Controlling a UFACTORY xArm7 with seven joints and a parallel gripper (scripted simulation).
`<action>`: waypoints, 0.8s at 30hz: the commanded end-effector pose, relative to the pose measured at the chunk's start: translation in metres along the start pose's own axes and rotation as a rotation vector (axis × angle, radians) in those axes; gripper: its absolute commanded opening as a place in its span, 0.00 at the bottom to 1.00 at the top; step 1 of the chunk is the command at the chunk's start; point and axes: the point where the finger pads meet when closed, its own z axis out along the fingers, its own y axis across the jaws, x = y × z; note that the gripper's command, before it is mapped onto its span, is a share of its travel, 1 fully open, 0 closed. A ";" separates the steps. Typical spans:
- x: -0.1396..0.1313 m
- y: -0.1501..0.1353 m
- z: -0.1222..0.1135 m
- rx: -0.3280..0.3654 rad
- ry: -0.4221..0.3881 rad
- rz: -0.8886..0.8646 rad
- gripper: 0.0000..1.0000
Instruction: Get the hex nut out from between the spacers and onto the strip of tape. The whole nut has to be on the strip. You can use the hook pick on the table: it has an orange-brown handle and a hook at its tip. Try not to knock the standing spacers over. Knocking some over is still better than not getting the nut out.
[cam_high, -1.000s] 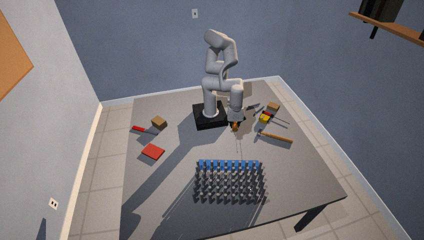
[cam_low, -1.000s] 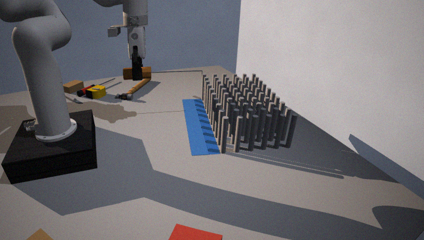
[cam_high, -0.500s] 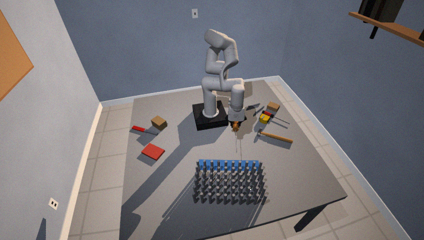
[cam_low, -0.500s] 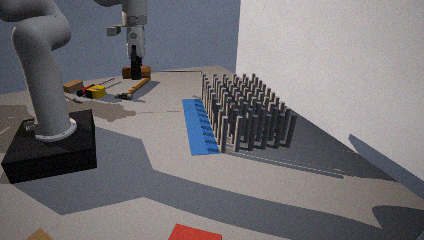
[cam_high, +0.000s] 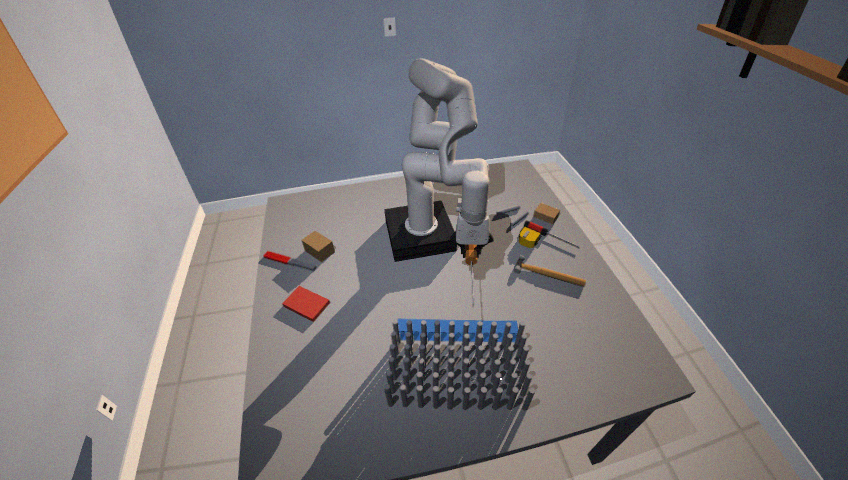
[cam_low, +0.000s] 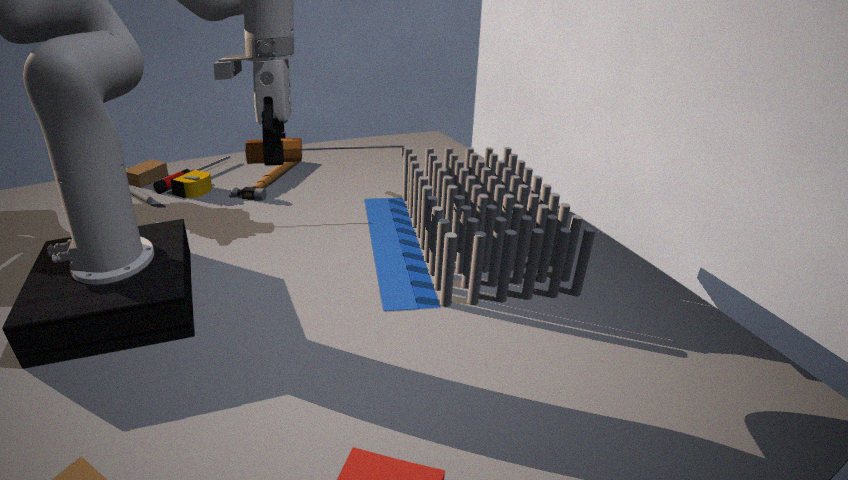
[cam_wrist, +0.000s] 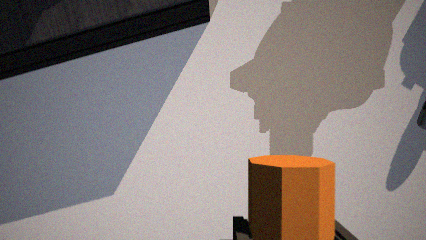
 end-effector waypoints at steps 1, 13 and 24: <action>-0.001 0.001 0.008 -0.002 -0.002 0.000 0.00; -0.002 0.002 0.051 -0.002 -0.002 0.000 0.00; -0.003 0.002 0.087 -0.001 -0.002 0.000 0.00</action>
